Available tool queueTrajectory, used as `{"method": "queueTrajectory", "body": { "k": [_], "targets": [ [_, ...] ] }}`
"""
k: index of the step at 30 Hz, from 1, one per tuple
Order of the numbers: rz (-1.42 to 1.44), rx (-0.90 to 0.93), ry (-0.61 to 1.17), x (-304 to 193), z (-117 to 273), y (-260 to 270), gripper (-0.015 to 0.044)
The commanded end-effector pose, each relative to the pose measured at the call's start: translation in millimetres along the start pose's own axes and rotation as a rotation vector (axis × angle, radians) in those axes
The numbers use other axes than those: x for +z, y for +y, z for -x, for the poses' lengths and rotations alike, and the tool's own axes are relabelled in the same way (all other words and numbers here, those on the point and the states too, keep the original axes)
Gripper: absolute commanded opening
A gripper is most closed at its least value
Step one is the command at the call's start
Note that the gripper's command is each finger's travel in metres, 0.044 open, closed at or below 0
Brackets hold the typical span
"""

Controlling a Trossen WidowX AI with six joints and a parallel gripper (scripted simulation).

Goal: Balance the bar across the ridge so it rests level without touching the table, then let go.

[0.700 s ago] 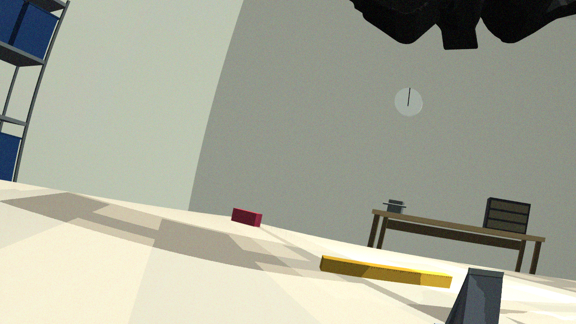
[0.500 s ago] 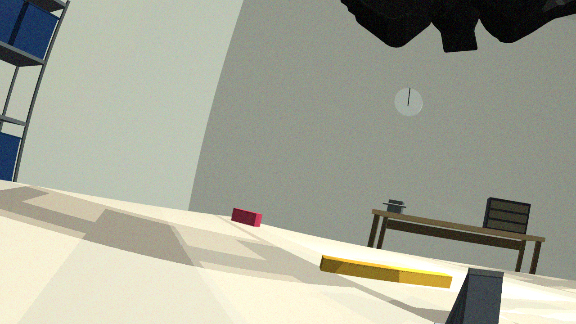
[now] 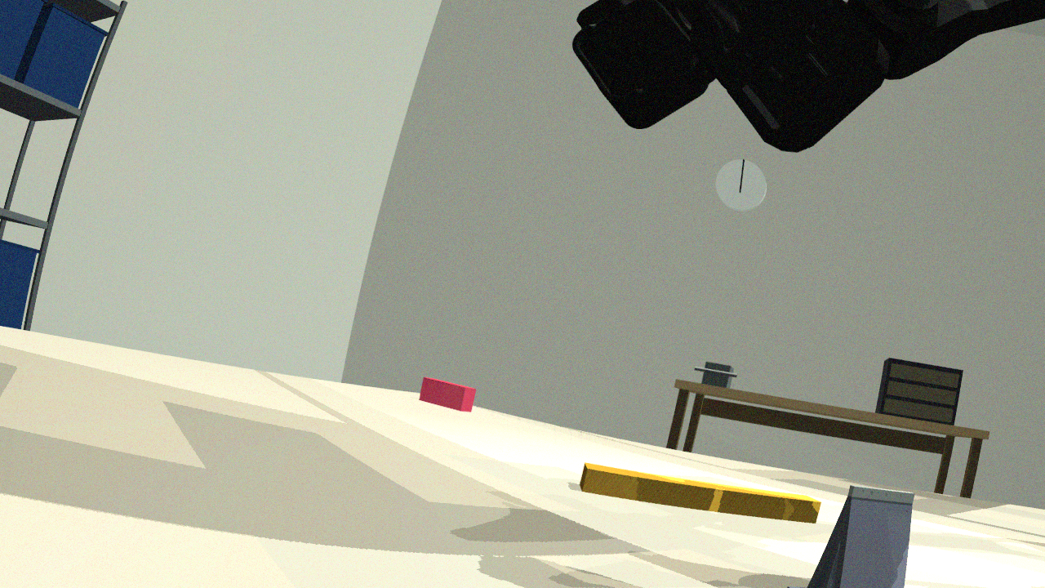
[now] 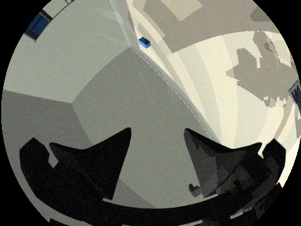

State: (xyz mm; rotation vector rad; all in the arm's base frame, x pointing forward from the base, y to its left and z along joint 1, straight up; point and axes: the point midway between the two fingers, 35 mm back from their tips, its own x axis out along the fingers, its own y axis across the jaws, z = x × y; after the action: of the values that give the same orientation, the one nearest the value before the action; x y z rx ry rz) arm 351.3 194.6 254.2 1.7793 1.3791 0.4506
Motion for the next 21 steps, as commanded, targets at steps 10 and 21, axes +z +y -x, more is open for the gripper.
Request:
{"method": "queueTrajectory", "body": {
  "k": [10,21],
  "targets": [
    [0.208,-0.035,-0.22,52.2,21.2,1.9,0.0315],
    [0.395,-0.144,-0.391,93.0,47.3,-3.6,0.0315]
  ]
}}
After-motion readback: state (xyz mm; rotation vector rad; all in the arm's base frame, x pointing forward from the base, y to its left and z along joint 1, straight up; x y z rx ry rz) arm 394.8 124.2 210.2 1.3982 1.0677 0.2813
